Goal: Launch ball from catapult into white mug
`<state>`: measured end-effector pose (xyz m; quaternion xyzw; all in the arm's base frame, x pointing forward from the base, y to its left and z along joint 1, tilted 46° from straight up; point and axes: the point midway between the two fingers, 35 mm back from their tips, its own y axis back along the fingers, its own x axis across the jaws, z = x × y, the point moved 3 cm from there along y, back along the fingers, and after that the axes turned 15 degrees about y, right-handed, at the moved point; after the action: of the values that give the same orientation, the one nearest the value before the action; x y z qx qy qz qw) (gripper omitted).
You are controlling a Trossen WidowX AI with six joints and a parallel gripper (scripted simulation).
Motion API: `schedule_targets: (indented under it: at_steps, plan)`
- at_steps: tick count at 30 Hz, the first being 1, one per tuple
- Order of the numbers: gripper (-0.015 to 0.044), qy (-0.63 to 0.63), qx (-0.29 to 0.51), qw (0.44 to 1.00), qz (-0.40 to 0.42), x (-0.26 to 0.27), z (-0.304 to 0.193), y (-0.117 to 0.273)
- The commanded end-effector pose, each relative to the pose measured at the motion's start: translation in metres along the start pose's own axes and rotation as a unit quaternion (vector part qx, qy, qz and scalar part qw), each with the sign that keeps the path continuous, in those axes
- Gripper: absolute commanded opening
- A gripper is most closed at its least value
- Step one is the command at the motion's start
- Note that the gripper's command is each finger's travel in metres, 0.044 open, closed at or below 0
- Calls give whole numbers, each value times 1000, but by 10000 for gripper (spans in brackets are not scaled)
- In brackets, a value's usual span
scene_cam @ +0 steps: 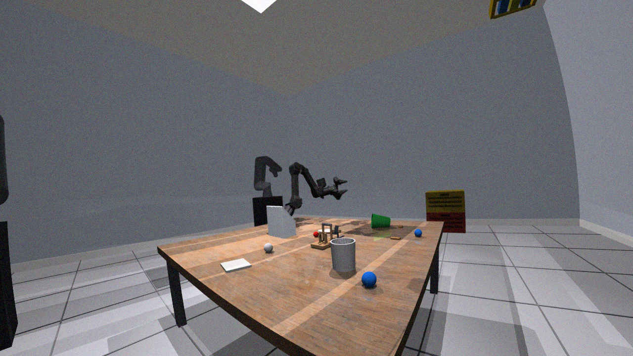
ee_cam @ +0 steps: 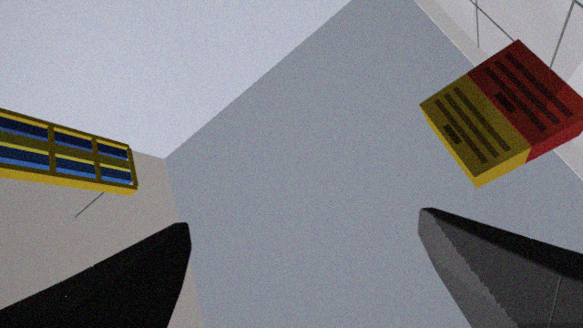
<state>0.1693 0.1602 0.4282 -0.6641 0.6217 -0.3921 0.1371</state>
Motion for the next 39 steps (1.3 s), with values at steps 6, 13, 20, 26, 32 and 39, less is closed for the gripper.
schedule_targets:
  at_steps: [6, 13, 20, 26, 32, 39]
  plan:
    - [440, 49, -11, 999, -14, -8, 10, -8]
    - [440, 151, -41, 986, -49, -23, 38, -26]
    - [440, 237, -75, 965, -87, -34, 72, -41]
    - [440, 313, -104, 934, -138, -46, 108, -54]
    - [440, 379, -137, 894, -194, -51, 150, -62]
    - [440, 442, -182, 838, -263, -47, 205, -66]
